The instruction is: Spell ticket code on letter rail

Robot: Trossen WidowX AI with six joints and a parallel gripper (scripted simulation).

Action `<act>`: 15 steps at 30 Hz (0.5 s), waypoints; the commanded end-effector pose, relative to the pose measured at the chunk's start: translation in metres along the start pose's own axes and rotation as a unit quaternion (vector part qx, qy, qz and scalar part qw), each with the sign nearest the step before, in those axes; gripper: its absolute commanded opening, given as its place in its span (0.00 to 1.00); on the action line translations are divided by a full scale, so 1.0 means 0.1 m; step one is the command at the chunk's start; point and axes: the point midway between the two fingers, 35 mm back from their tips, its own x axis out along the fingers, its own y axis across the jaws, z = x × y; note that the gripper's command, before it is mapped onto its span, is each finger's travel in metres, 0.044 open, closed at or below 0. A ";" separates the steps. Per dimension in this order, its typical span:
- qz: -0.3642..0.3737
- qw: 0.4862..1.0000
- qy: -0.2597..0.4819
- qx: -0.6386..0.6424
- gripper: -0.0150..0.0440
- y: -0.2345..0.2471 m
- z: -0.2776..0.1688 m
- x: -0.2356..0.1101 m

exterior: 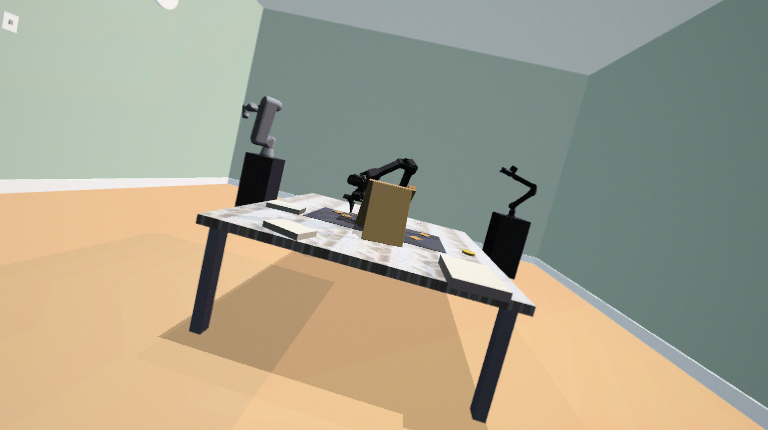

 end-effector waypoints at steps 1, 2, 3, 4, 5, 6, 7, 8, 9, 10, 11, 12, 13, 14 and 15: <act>0.007 0.999 -0.050 -0.008 0.25 -0.07 0.27 -0.05; 0.011 0.998 -0.067 -0.014 0.25 -0.09 0.35 -0.07; 0.014 0.996 -0.082 -0.020 0.25 -0.10 0.43 -0.09; 0.017 0.995 -0.098 -0.026 0.25 -0.12 0.52 -0.11; 0.021 0.993 -0.113 -0.033 0.25 -0.13 0.60 -0.13; 0.025 0.991 -0.129 -0.040 0.25 -0.14 0.67 -0.15; 0.029 0.988 -0.143 -0.047 0.25 -0.15 0.75 -0.18; 0.033 0.985 -0.158 -0.054 0.25 -0.16 0.83 -0.21; 0.037 0.982 -0.172 -0.062 0.25 -0.16 0.90 -0.24; 0.041 0.979 -0.186 -0.070 0.25 -0.17 0.97 -0.27; 0.045 0.976 -0.200 -0.078 0.25 -0.17 1.04 -0.30; 0.050 0.972 -0.213 -0.086 0.25 -0.18 1.11 -0.33; 0.054 0.968 -0.226 -0.095 0.25 -0.18 1.17 -0.37; 0.059 0.964 -0.238 -0.103 0.25 -0.18 1.24 -0.40; 0.063 0.960 -0.250 -0.112 0.25 -0.18 1.30 -0.44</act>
